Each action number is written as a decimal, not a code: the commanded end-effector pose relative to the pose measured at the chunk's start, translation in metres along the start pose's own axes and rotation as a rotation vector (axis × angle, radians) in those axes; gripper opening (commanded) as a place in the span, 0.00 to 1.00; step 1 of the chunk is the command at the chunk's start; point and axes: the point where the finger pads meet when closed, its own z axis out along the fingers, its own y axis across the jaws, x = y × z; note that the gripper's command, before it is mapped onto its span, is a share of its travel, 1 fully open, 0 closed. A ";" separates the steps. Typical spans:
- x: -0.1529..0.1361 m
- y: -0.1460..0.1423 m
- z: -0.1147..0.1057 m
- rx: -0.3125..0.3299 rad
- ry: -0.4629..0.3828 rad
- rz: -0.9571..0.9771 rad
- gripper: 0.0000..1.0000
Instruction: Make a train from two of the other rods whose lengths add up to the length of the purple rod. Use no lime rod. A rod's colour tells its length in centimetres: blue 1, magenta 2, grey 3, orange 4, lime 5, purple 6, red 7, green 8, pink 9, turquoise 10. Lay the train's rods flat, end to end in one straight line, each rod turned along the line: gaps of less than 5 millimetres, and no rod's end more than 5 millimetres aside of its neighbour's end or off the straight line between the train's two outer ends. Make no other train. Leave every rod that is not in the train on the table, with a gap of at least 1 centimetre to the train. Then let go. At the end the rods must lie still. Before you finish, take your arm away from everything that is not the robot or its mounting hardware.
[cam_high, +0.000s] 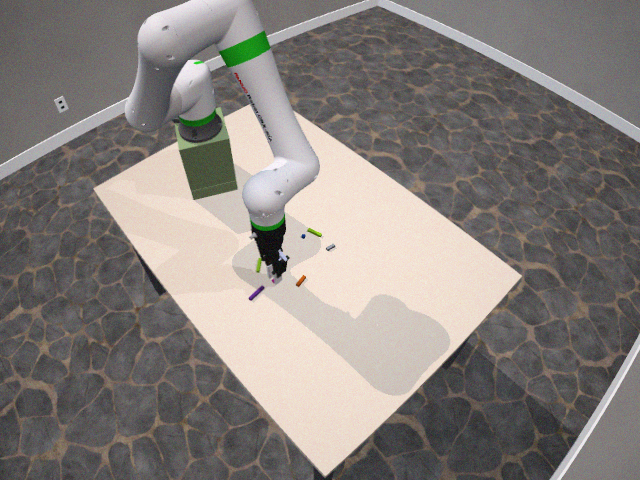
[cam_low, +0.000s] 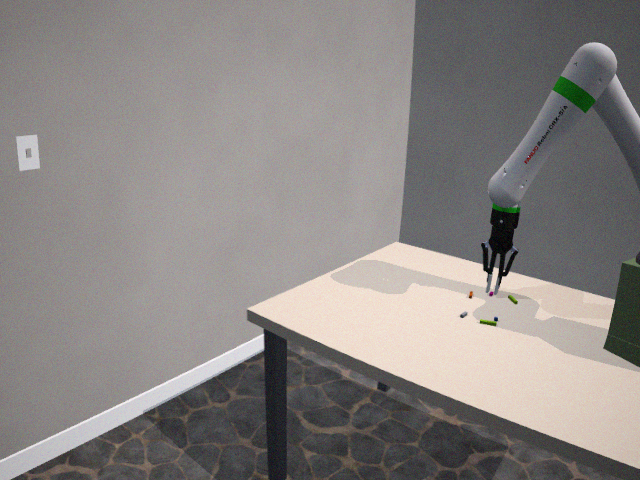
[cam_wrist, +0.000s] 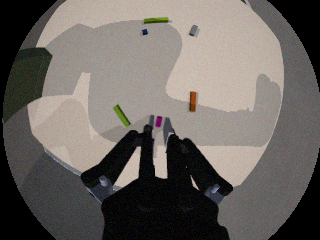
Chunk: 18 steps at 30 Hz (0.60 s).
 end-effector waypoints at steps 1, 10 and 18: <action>0.000 0.000 0.003 0.000 0.000 0.000 0.15; 0.000 0.000 0.009 0.000 0.000 0.000 0.15; 0.000 0.000 0.009 0.000 0.000 0.000 0.15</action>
